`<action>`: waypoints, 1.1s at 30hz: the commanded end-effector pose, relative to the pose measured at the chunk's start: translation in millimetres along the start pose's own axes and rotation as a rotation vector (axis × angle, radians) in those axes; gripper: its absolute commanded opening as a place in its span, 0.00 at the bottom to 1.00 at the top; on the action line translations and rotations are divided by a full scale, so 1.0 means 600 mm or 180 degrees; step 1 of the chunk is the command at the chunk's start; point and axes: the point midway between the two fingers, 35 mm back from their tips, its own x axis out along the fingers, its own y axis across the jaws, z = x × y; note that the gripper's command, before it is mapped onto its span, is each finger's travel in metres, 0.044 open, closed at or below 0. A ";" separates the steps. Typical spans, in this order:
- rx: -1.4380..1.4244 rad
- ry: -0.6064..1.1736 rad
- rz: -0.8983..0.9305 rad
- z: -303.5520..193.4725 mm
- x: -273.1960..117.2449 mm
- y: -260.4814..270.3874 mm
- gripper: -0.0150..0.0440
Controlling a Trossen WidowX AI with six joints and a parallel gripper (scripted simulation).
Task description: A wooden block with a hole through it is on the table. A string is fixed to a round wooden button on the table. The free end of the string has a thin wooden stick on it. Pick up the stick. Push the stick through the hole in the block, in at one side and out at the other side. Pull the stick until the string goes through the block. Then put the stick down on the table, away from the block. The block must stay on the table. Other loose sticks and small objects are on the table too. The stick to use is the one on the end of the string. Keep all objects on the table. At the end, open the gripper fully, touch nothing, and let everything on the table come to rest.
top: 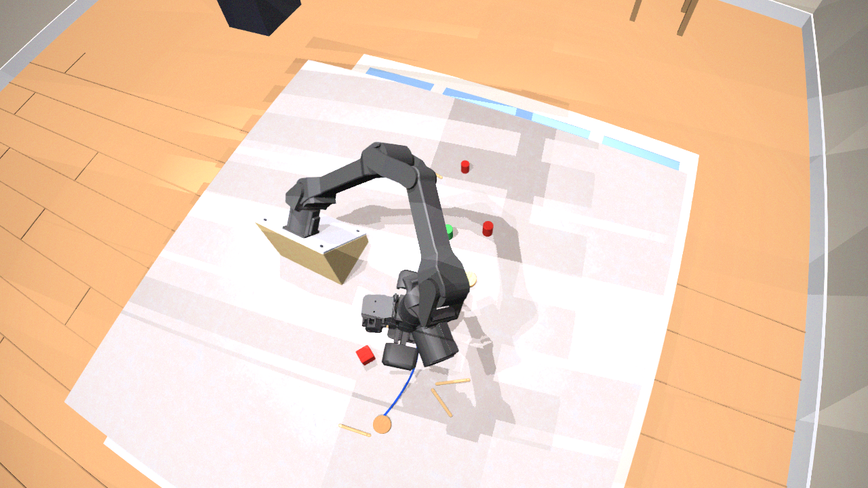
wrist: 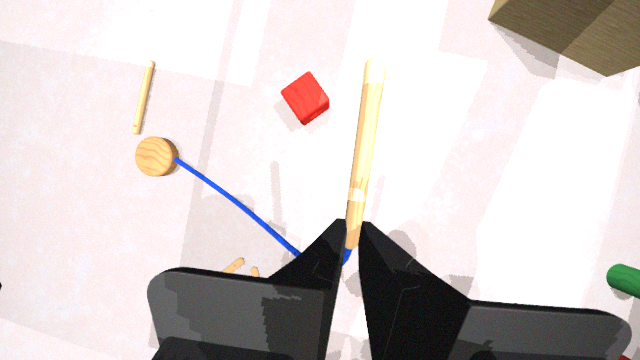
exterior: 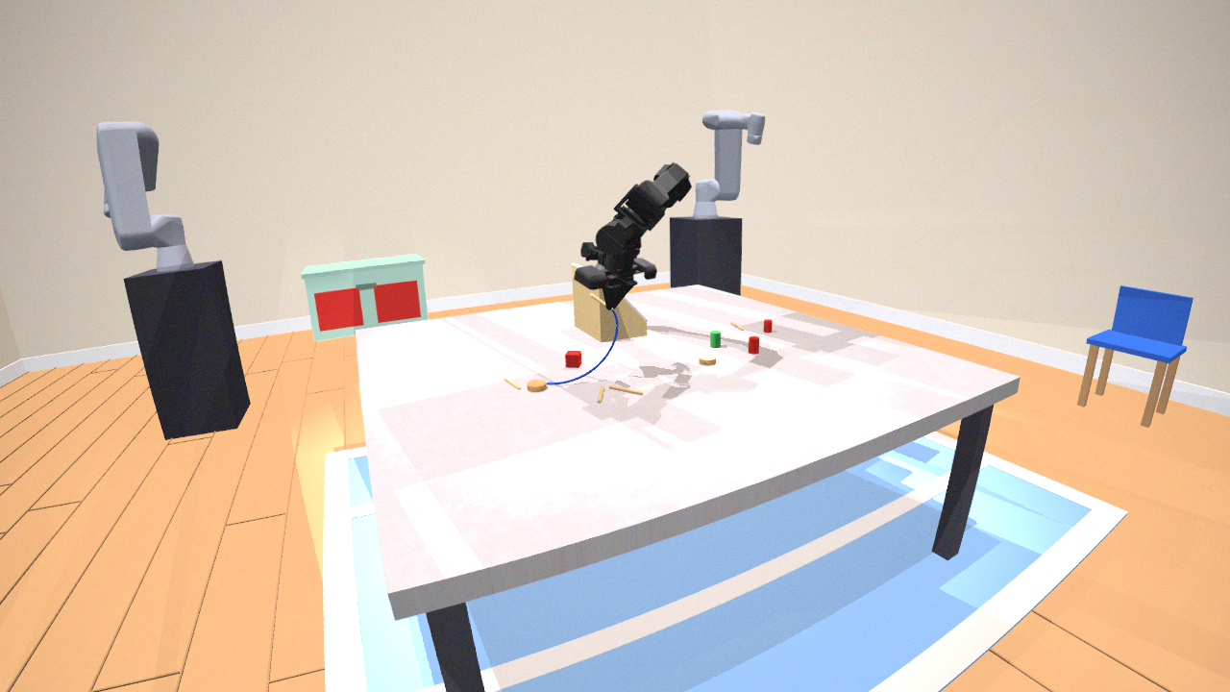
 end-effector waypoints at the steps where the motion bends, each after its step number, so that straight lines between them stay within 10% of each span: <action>1: -0.0504 -0.0020 0.0168 -0.005 -0.003 -0.004 0.25; 33: -0.2082 0.0021 0.0657 -0.021 -0.002 -0.003 0.25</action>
